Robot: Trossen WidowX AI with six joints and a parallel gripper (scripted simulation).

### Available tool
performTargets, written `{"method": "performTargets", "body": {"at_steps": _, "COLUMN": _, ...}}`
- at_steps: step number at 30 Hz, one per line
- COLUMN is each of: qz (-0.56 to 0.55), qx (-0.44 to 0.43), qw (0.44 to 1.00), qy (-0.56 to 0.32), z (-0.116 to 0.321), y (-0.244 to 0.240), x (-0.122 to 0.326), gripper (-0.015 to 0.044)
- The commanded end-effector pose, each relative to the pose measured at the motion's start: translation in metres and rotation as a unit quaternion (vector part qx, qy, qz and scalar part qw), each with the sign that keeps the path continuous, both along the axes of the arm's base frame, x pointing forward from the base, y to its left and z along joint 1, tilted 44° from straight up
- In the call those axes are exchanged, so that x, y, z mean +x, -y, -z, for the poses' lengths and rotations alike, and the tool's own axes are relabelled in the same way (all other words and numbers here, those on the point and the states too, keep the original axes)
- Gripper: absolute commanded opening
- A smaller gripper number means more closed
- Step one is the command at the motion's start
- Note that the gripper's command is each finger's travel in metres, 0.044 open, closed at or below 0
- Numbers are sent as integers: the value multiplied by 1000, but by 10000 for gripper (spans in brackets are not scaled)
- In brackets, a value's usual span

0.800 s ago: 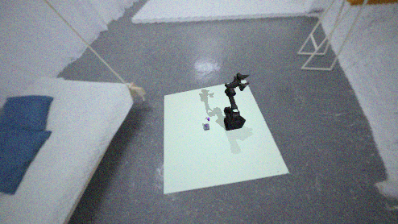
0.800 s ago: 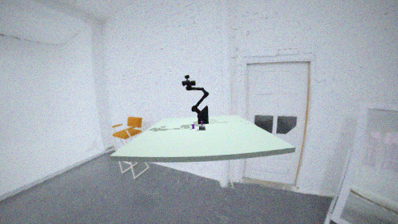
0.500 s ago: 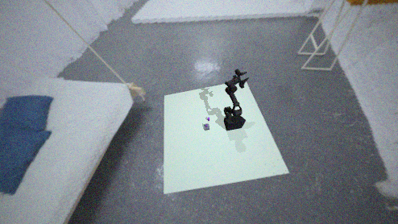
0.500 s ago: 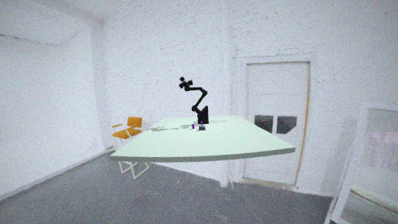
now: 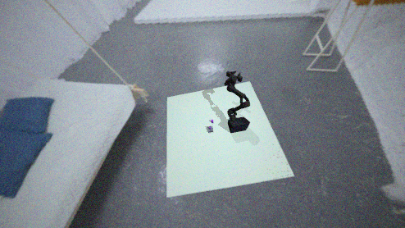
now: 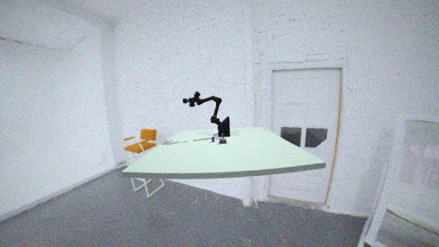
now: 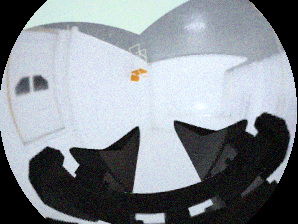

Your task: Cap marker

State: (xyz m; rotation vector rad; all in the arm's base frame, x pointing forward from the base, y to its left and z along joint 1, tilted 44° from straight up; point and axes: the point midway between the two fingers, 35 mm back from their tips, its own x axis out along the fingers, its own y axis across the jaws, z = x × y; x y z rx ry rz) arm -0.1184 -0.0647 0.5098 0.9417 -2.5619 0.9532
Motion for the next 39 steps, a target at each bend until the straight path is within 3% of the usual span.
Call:
{"method": "performTargets", "body": {"at_steps": 1, "qz": -28, "qx": 131, "qw": 985, "qy": -106, "z": 5, "y": 60, "x": 40, "gripper": 245}}
{"method": "performTargets", "body": {"at_steps": 6, "qz": -57, "qx": 251, "qw": 941, "qy": -222, "z": 20, "y": 108, "x": 87, "gripper": 245}}
{"method": "performTargets", "body": {"at_steps": 9, "qz": -90, "qx": 270, "qw": 914, "qy": -291, "z": 22, "y": 124, "x": 118, "gripper": 245}}
{"method": "performTargets", "body": {"at_steps": 17, "qz": -117, "qx": 387, "qw": 780, "qy": -478, "z": 66, "y": 164, "x": 201, "gripper": 245}}
{"method": "performTargets", "body": {"at_steps": 22, "qz": -121, "qx": 440, "qw": 617, "qy": -641, "z": 116, "y": 176, "x": 271, "gripper": 245}}
{"method": "performTargets", "body": {"at_steps": 27, "qz": -108, "qx": 441, "qw": 427, "qy": -782, "z": 174, "y": 167, "x": 332, "gripper": 245}}
{"method": "performTargets", "body": {"at_steps": 33, "qz": -69, "qx": 377, "qw": 173, "qy": -907, "z": 251, "y": 131, "x": 385, "gripper": 245}}
{"method": "performTargets", "body": {"at_steps": 39, "qz": 4, "qx": 249, "qw": -98, "qy": -963, "z": 328, "y": 75, "x": 407, "gripper": 245}}
